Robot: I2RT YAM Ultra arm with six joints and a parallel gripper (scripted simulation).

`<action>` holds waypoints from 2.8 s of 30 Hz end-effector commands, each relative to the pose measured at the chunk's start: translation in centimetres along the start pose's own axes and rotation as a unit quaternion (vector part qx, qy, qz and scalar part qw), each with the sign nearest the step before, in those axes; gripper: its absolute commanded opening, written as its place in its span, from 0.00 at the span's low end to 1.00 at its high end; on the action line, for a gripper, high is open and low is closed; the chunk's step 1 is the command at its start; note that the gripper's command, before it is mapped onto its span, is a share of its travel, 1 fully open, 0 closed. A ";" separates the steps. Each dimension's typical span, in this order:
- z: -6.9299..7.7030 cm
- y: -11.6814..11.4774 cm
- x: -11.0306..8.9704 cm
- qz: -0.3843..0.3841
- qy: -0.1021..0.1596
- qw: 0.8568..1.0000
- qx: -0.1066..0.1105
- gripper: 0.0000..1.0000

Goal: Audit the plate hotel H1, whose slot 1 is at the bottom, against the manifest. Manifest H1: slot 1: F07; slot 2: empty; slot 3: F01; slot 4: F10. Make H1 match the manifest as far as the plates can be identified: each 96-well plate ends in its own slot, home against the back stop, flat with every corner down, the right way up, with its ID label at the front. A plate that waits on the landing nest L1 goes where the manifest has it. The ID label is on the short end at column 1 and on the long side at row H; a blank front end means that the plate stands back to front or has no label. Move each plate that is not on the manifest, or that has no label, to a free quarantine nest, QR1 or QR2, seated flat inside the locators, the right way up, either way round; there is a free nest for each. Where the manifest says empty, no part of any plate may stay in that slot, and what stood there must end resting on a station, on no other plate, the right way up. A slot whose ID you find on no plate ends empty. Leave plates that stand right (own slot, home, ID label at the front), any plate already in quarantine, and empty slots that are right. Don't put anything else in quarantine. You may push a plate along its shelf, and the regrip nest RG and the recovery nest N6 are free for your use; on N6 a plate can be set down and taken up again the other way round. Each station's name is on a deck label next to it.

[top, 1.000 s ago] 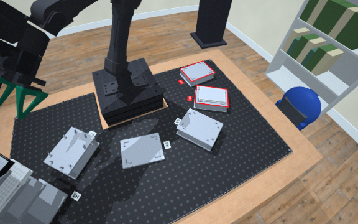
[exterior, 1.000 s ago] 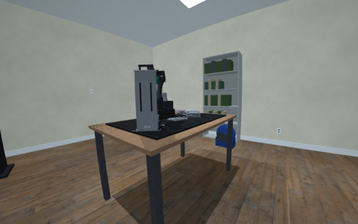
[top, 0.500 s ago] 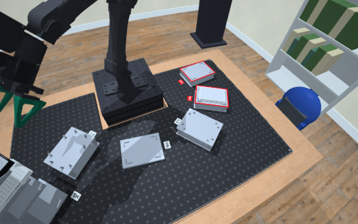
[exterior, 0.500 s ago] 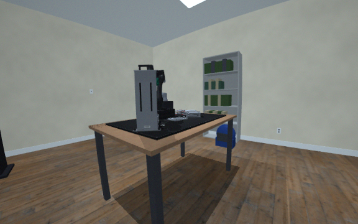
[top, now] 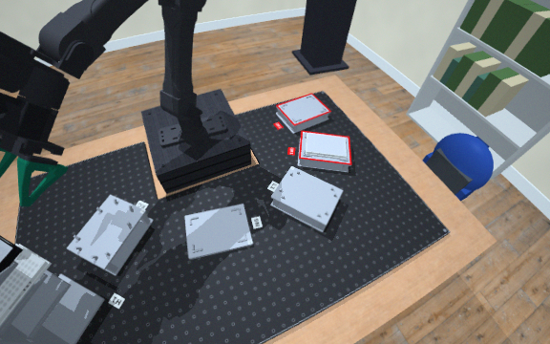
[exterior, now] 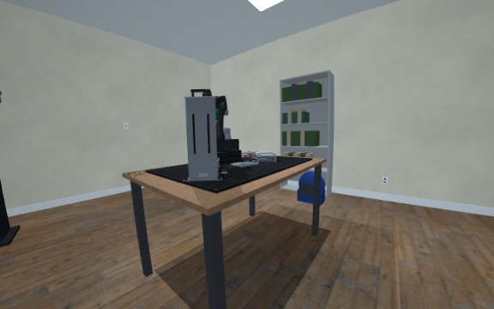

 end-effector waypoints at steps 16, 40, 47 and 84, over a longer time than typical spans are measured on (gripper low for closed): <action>0.2 0.0 0.7 0.002 -0.018 1.000 -0.002 1.00; 0.2 0.0 0.7 0.002 -0.018 1.000 -0.002 1.00; 0.2 0.0 0.7 0.002 -0.018 1.000 -0.002 1.00; 2.2 0.0 -0.6 0.002 -0.018 1.000 -0.002 1.00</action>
Point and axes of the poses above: the point where the finger pads meet when closed, its own z axis back along the fingers, its own y axis across the jaws, x = y × z, the point moved 10 cm from there along z, back along the fingers, and after that the axes turned 1 degree about z, right-handed, at the moved point
